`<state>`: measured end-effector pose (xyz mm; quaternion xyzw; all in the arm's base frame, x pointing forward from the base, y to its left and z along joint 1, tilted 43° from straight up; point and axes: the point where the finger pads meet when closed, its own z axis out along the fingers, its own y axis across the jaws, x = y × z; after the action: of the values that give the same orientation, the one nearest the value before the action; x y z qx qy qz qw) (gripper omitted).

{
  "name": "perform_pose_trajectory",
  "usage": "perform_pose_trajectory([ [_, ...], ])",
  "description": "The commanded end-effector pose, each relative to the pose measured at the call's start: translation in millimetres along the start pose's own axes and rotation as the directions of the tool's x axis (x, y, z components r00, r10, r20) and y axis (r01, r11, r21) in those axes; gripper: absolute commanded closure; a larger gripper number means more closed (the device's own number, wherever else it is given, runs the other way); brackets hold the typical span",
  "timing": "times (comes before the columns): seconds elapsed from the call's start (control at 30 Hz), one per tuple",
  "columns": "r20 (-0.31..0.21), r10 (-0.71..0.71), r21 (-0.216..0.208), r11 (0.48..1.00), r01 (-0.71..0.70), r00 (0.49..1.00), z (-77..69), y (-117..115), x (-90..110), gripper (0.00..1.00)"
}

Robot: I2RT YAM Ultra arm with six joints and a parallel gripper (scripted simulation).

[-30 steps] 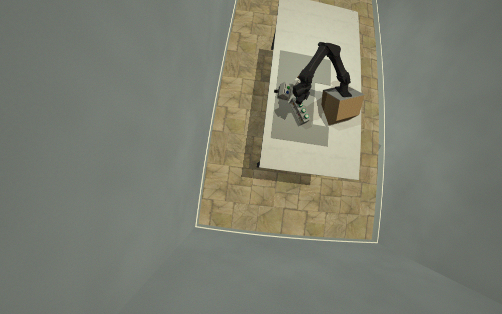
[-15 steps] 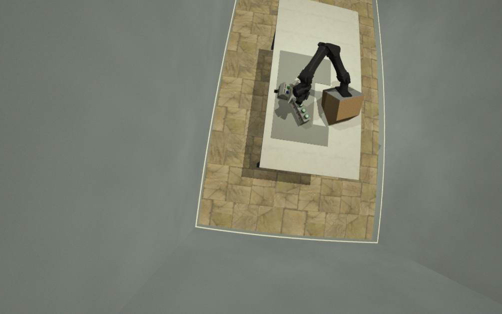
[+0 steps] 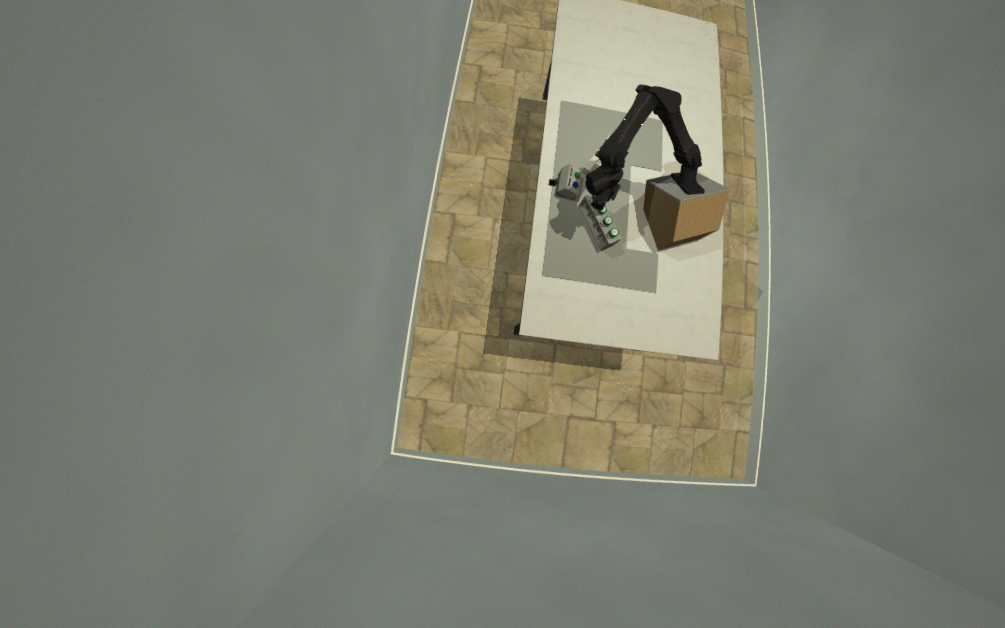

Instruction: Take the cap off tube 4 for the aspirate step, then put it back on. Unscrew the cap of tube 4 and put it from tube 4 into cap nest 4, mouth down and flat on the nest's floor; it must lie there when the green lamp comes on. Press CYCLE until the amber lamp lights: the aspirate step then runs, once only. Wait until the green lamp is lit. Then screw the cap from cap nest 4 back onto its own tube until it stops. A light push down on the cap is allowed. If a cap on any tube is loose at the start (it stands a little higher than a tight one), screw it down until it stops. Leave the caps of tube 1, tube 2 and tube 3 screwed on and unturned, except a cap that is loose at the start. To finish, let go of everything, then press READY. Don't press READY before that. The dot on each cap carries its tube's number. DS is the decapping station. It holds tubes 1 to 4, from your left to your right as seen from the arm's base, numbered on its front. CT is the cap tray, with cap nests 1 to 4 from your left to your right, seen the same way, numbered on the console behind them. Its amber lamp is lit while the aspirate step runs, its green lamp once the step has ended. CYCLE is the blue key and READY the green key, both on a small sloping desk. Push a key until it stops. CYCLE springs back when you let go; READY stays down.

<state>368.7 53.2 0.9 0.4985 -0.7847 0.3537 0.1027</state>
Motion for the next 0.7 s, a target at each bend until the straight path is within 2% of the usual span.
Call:
perform_pose_trajectory([
  [0.0, 0.048, 0.018, 0.04, 0.999, -0.019, 0.999, -17.3, -14.3, -9.5, 1.0],
  [0.67, 0.051, 0.024, 0.041, 0.999, -0.026, 0.998, -17.9, -17.2, -5.9, 1.0],
])
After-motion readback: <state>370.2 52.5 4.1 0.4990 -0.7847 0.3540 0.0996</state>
